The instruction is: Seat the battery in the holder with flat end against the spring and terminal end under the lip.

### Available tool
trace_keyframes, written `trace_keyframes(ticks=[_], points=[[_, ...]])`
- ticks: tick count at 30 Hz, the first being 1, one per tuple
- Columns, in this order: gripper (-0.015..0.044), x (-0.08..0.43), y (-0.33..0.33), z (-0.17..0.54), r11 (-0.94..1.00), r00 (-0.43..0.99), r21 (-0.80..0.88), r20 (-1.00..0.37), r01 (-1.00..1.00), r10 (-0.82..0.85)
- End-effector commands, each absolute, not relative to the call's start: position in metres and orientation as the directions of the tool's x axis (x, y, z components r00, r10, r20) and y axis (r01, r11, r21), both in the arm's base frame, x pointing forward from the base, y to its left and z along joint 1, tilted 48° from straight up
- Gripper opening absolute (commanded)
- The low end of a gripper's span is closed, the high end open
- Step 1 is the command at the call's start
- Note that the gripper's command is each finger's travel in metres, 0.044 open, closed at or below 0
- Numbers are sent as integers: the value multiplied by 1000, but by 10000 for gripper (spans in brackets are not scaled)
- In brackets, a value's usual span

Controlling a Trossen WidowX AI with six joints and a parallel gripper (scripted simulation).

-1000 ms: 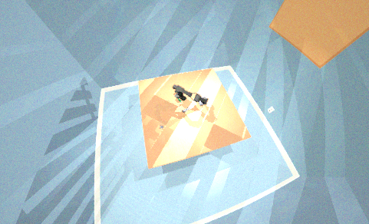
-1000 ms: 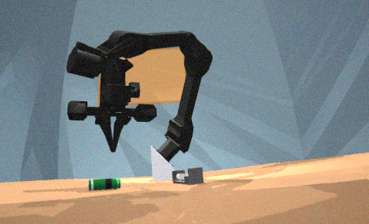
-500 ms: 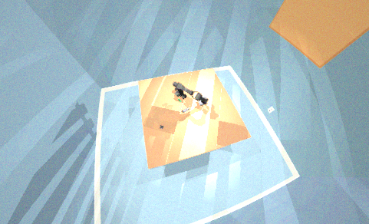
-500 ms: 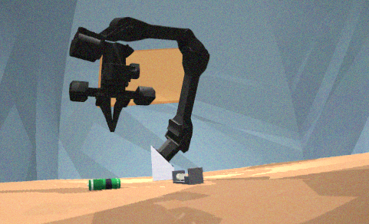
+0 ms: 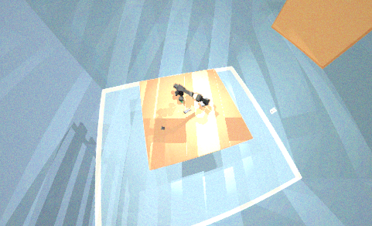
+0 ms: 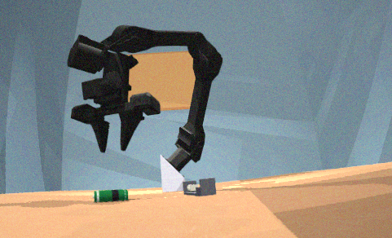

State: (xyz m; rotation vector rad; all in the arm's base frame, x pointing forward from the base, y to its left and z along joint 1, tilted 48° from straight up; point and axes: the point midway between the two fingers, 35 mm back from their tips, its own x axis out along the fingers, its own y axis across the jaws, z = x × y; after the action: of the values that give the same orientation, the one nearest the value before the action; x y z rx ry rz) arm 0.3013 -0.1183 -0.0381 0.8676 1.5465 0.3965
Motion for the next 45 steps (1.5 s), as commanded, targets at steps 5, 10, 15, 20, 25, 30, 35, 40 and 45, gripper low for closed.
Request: trace_keyframes(ticks=[5, 10, 15, 20, 25, 30, 35, 40, 45], points=[[229, 303, -92, -71, 251, 28, 307, -682, 918, 731], [229, 303, -92, -71, 251, 28, 307, -682, 918, 731], [229, 303, -92, -71, 251, 28, 307, -682, 918, 731], [229, 303, -92, -71, 251, 28, 307, -682, 918, 731], [229, 304, -87, -75, 251, 29, 307, -682, 918, 731], [229, 304, -82, -81, 251, 29, 307, -682, 918, 731], [229, 305, -76, -87, 250, 29, 308, -682, 918, 731], [229, 305, -69, -92, 250, 29, 308, -681, 918, 732], [229, 305, -63, -97, 250, 29, 308, -681, 918, 732]])
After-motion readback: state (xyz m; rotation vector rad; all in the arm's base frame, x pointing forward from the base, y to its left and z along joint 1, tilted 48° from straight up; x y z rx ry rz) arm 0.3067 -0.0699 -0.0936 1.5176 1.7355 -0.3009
